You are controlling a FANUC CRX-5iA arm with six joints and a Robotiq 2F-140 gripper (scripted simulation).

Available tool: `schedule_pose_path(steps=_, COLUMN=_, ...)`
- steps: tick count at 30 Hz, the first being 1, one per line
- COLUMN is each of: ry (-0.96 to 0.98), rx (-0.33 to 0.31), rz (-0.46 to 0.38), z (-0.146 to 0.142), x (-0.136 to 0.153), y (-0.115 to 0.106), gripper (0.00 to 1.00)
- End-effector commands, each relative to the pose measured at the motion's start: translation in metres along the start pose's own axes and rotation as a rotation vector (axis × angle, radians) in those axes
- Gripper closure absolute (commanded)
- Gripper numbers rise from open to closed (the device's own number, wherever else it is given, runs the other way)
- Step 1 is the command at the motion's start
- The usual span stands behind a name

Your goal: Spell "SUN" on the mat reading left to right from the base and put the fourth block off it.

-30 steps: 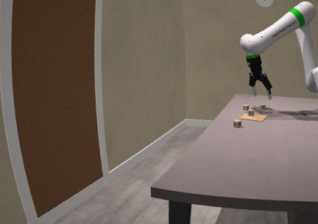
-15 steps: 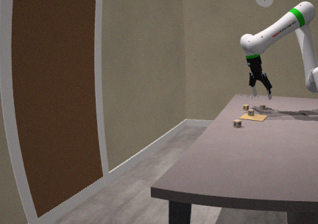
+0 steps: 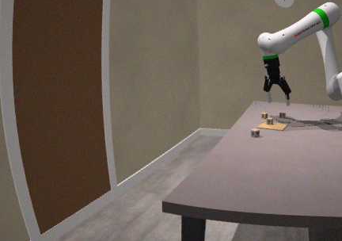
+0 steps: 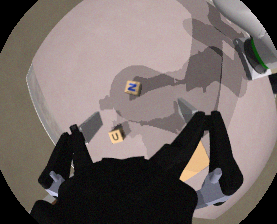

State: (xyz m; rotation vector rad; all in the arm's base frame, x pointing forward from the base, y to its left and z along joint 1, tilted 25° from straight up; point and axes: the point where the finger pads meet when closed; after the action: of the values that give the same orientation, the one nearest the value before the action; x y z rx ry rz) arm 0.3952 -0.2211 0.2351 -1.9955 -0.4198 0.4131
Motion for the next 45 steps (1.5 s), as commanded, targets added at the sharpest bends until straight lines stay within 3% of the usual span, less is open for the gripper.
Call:
schedule_pose_path(steps=1, ry=-0.12, rx=-0.008, rz=-0.071, z=0.02, x=0.037, y=-0.026, gripper=0.0)
schedule_pose_path(steps=6, ry=-0.241, rx=-0.016, rz=-0.143, z=0.043, x=0.07, y=-0.052, gripper=0.0)
schedule_pose_path(steps=8, ry=-0.241, rx=-0.016, rz=-0.143, z=0.043, x=0.07, y=-0.052, gripper=0.0)
schedule_pose_path(steps=9, ry=-0.311, rx=-0.02, rz=-0.184, z=0.058, x=0.087, y=-0.067, gripper=0.0)
schedule_pose_path(steps=16, ry=-0.463, rx=-0.031, rz=-0.274, z=0.093, x=0.12, y=-0.102, gripper=0.0)
schedule_pose_path(steps=33, ry=-0.465, rx=-0.031, rz=-0.275, z=0.094, x=0.12, y=-0.102, gripper=0.0)
schedule_pose_path(steps=39, ry=-0.465, rx=-0.03, rz=-0.275, z=0.094, x=0.128, y=-0.074, gripper=0.0)
schedule_pose_path(steps=43, ry=-0.465, rx=-0.03, rz=-0.275, z=0.094, x=0.128, y=-0.071, gripper=0.0)
schedule_pose_path(steps=44, ry=-0.465, rx=-0.03, rz=-0.275, z=0.094, x=0.128, y=-0.071, gripper=0.6)
schedule_pose_path(steps=45, ry=-0.465, rx=-0.03, rz=-0.275, z=0.094, x=0.128, y=-0.071, gripper=0.6)
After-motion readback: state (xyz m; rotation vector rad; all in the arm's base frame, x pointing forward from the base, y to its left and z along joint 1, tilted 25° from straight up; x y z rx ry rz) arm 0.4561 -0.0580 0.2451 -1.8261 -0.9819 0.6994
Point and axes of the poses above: the point where the finger pads meet when closed, its own y axis out along the fingers, its own z axis across the jaws, x = y × z, and after that the axes turned 11 degrees about y, right-handed
